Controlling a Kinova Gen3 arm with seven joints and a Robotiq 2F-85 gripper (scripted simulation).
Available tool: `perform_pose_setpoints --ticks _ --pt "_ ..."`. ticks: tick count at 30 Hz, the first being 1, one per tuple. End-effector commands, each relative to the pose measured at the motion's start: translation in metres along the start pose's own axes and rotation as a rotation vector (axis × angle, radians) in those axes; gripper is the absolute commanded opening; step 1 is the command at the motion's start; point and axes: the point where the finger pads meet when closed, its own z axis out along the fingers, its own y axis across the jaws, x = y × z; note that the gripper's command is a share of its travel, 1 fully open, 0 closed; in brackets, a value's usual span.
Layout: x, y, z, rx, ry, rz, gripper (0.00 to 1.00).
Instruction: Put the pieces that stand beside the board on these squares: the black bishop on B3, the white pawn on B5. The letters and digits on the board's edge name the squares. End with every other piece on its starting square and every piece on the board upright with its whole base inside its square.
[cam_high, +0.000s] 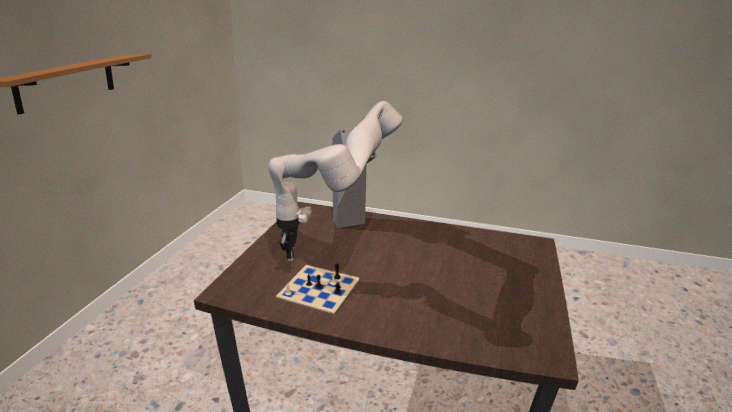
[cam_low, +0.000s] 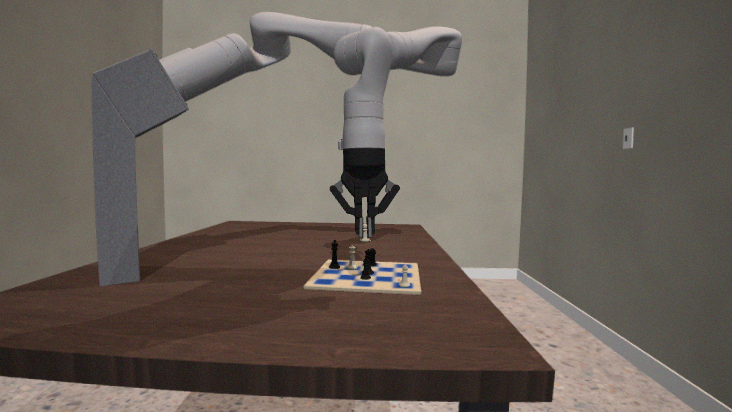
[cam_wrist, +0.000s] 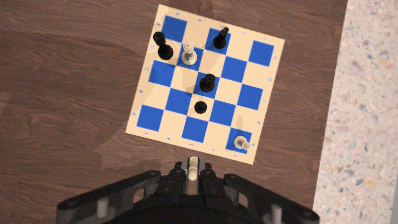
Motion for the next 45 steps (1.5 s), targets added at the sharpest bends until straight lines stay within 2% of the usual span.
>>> perform_pose_setpoints --ticks 1,2,7,11,27,36,45 --pt "0.023 -0.017 -0.001 0.009 0.008 0.048 0.00" --pt "0.023 -0.017 -0.001 0.009 0.008 0.048 0.00" --pt "0.067 -0.052 -0.008 0.018 -0.004 0.167 0.00" --pt "0.081 -0.063 -0.012 0.027 -0.011 0.204 0.00" --pt "0.082 -0.064 -0.012 0.027 -0.012 0.206 0.00" --pt "0.082 -0.064 -0.002 0.027 -0.012 0.206 0.00" --pt "0.081 -0.066 0.035 0.027 -0.012 0.206 0.00"
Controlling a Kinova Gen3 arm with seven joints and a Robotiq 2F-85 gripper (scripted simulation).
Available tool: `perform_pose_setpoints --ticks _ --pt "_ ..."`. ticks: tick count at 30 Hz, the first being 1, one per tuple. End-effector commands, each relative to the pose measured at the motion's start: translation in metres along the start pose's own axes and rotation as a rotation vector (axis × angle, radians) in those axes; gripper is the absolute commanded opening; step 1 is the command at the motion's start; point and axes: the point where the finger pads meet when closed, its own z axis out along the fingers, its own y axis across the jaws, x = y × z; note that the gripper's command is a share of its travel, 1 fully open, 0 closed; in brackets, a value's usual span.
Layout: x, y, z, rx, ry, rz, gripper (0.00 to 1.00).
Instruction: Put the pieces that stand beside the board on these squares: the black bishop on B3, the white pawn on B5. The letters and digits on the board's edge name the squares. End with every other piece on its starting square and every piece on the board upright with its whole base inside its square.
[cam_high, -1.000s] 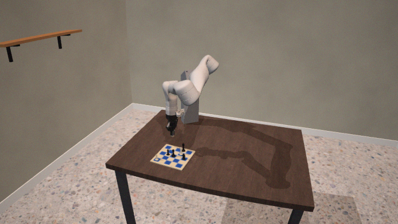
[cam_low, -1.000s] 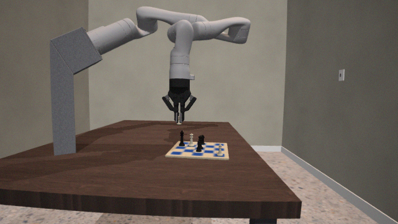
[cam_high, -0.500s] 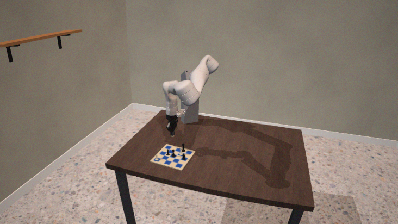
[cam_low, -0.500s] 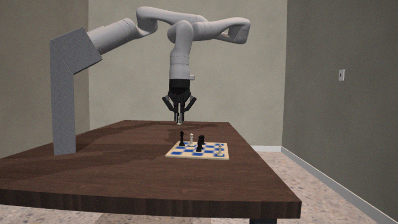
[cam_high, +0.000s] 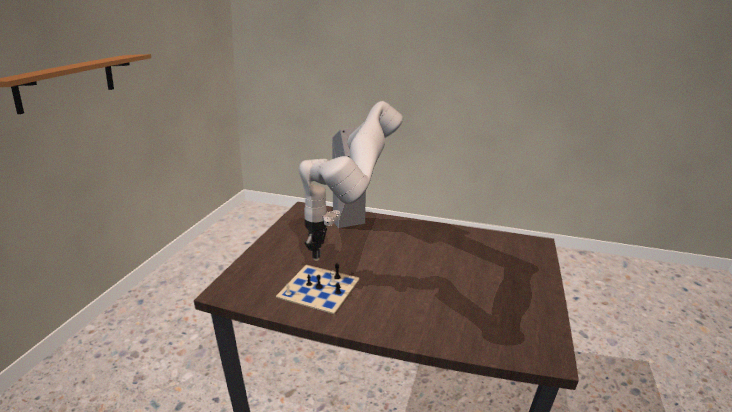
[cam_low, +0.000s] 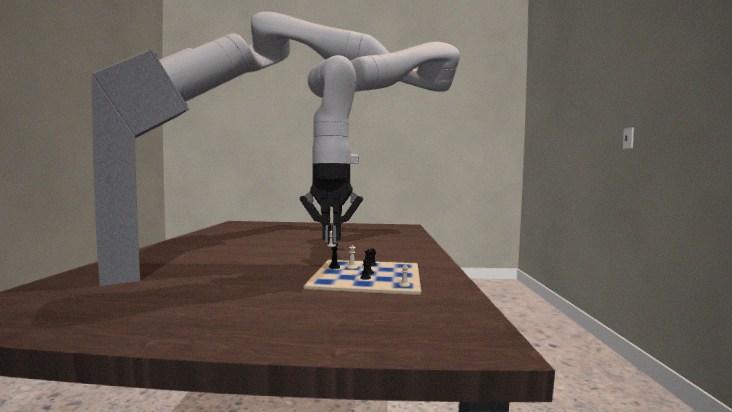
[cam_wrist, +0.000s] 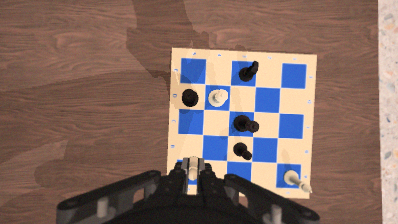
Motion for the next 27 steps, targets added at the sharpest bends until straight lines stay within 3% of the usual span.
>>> perform_pose_setpoints --ticks 1,6,14,27 --pt "0.003 -0.006 0.016 0.014 0.010 -0.005 0.00" --pt "0.003 -0.006 0.040 0.014 0.010 -0.005 0.00" --pt "0.004 -0.006 0.057 0.014 0.010 -0.005 0.00" --pt "0.004 -0.006 0.060 0.014 0.010 -0.005 0.00"
